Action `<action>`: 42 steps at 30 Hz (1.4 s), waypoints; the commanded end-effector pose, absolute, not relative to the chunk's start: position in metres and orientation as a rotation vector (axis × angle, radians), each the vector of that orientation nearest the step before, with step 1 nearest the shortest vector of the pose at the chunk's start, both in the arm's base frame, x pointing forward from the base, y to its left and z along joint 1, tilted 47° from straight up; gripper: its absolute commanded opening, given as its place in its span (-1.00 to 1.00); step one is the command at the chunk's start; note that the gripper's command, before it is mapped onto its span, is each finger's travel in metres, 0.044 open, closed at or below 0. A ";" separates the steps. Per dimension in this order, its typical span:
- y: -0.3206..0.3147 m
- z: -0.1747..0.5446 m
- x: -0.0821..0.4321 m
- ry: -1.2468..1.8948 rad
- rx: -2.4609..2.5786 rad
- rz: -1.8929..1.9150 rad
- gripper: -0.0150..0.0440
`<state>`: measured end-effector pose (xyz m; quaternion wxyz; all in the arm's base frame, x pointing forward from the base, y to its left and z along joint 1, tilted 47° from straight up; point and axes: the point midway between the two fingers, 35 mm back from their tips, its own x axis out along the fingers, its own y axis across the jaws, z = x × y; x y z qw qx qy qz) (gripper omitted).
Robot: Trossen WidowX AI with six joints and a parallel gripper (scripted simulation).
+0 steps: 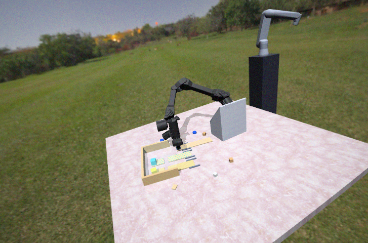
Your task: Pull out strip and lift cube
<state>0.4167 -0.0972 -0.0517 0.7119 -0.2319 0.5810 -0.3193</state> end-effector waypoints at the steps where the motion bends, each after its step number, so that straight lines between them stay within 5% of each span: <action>1: -0.097 -0.051 0.417 1.288 -0.514 -0.708 -0.07; 4: -0.097 -0.051 0.417 1.288 -0.514 -0.708 -0.14; 8: -0.096 -0.050 0.414 1.288 -0.514 -0.707 -0.49; 42: -0.068 -0.036 0.313 1.300 -0.520 -0.700 -0.49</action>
